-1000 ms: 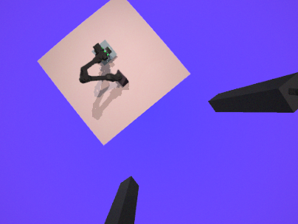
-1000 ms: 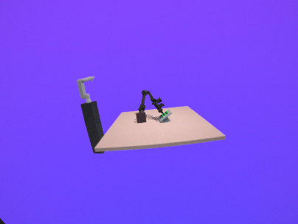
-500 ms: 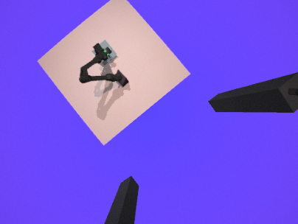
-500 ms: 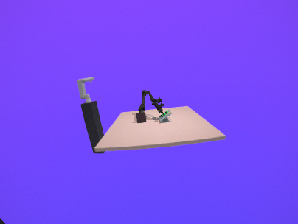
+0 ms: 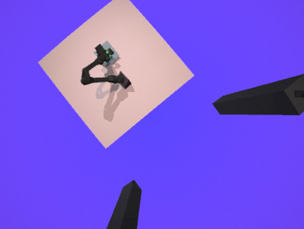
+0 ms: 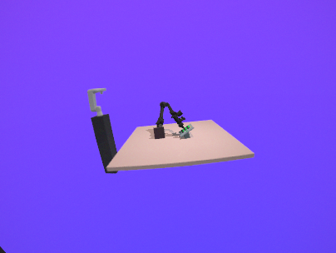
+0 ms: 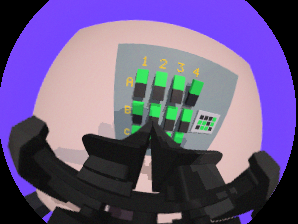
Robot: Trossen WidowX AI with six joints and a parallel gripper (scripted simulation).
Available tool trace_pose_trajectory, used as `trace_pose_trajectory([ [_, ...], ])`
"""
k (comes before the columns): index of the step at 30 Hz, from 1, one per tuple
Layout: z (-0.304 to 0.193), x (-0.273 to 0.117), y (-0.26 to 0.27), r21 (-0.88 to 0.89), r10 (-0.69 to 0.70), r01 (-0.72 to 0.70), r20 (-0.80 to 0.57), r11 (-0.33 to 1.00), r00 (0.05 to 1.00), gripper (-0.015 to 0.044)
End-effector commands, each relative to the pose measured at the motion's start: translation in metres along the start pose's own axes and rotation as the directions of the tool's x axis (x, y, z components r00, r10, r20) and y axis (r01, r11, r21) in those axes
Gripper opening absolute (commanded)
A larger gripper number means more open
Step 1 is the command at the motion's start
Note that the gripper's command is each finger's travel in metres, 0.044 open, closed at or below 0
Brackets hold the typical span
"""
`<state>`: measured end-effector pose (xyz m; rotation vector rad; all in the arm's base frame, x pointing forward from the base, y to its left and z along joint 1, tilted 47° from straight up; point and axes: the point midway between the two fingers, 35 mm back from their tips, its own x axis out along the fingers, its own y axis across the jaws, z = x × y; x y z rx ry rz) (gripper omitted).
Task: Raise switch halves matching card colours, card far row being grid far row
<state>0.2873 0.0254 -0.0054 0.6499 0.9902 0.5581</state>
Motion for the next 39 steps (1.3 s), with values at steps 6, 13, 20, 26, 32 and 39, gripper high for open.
trace_pose_trajectory([
  [6,-0.001,0.0018,-0.0012,0.007,-0.004,0.004,-0.003,1.0,1.0,0.0],
  [13,-0.0011,0.0028,-0.0012,0.007,-0.004,0.004,-0.003,1.0,1.0,0.0],
  [20,-0.0011,0.0037,-0.0012,0.008,-0.004,0.004,-0.003,1.0,1.0,0.0],
  [26,-0.0011,0.0045,-0.0012,0.008,-0.004,0.004,-0.003,1.0,1.0,0.0],
  [32,-0.0011,0.0053,-0.0012,0.008,-0.004,0.004,-0.003,1.0,1.0,0.0],
  [39,-0.0012,0.0062,-0.0012,0.008,-0.004,0.004,-0.003,1.0,1.0,0.0],
])
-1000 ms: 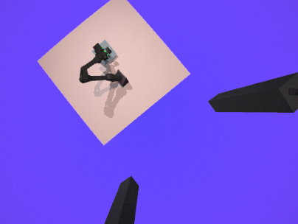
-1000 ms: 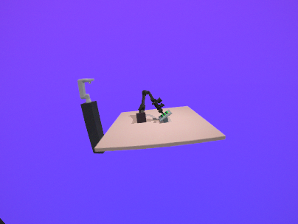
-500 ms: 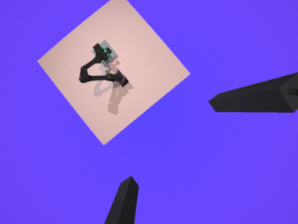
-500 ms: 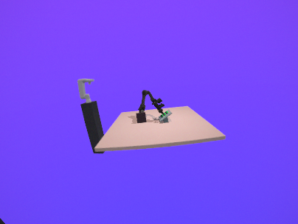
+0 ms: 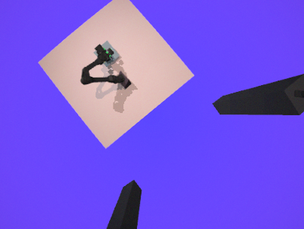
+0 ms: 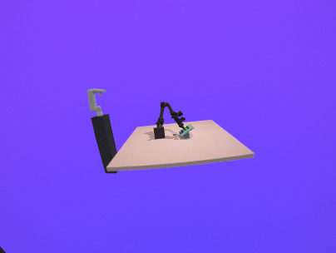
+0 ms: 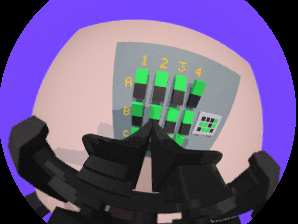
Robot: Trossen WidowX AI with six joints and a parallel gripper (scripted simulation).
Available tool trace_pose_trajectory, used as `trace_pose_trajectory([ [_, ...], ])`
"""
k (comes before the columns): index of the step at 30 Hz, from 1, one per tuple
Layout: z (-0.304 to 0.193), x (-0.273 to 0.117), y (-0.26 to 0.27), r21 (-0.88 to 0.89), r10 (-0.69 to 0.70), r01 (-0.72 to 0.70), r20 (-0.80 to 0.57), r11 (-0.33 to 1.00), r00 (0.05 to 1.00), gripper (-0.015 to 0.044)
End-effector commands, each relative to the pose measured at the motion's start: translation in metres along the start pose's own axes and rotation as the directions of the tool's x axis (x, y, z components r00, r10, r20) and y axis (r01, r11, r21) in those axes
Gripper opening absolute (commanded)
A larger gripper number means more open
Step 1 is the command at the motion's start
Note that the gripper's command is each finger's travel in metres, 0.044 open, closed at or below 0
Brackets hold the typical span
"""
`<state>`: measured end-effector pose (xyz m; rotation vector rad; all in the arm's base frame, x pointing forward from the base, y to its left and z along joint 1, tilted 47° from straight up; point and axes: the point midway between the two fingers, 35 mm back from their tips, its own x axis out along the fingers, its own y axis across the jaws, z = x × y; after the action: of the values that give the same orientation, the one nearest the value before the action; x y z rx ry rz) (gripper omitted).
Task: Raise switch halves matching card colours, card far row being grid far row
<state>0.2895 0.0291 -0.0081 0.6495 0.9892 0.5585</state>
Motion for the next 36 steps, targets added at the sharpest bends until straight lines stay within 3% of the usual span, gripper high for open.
trace_pose_trajectory([
  [1,-0.001,0.001,-0.001,0.008,-0.004,0.004,-0.003,1.0,1.0,0.0],
  [10,0.002,-0.064,-0.002,0.008,-0.008,0.008,-0.032,1.0,0.999,0.0],
  [19,0.002,-0.065,-0.004,0.008,-0.008,0.008,-0.032,1.0,0.999,0.0],
  [25,0.002,-0.065,-0.047,0.006,-0.011,0.011,-0.031,1.0,0.999,0.0],
  [30,0.001,-0.065,-0.048,0.006,-0.011,0.011,-0.031,1.0,0.999,0.0],
  [36,0.0,-0.031,-0.048,0.006,-0.009,0.009,-0.005,1.0,1.0,0.0],
])
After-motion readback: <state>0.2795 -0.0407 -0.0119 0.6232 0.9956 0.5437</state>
